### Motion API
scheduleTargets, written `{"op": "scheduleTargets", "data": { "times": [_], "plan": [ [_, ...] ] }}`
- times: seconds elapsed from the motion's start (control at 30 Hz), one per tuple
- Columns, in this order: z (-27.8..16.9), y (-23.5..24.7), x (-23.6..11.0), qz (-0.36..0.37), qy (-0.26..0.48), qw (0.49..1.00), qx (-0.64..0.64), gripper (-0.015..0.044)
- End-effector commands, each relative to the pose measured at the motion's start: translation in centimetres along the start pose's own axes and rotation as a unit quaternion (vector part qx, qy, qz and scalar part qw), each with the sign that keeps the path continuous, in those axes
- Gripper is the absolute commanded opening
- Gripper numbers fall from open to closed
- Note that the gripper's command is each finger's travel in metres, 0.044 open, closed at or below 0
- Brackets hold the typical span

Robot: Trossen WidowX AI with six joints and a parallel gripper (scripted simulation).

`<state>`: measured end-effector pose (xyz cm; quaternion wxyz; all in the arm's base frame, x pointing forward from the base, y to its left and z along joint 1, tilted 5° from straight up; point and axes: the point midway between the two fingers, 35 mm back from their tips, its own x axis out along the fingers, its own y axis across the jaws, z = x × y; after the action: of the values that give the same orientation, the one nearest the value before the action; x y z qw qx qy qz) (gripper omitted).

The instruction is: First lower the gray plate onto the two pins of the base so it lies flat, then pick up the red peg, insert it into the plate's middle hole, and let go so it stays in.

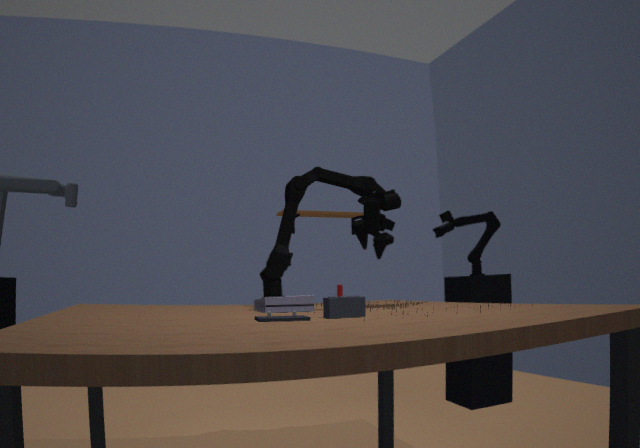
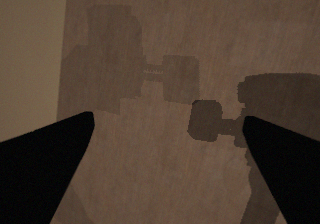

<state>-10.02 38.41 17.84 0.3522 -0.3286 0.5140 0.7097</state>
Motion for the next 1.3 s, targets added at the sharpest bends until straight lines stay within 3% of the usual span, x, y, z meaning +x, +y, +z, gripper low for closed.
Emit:
{"op": "scheduleTargets", "data": {
  "times": [0.0, 0.3, 0.5, 0.73, 0.87, 1.17, 1.27],
  "plan": [
    [-0.2, -5.8, -2.3, -0.037, -0.022, 0.99, 0.136, 0.044],
    [-3.7, -16.9, -8.3, -0.111, -0.074, 0.898, 0.419, 0.044],
    [-7.7, -23.1, -12.1, -0.14, -0.116, 0.768, 0.614, 0.044],
    [-15.4, -29.9, -17.3, -0.155, -0.177, 0.524, 0.819, 0.044],
    [-20.4, -32.5, -19.8, -0.152, -0.205, 0.349, 0.902, 0.044],
    [-30.2, -35.3, -23.5, -0.132, -0.242, -0.014, 0.961, 0.044],
    [-31.4, -35.4, -23.8, -0.129, -0.245, -0.054, 0.959, 0.044]
  ]
}}
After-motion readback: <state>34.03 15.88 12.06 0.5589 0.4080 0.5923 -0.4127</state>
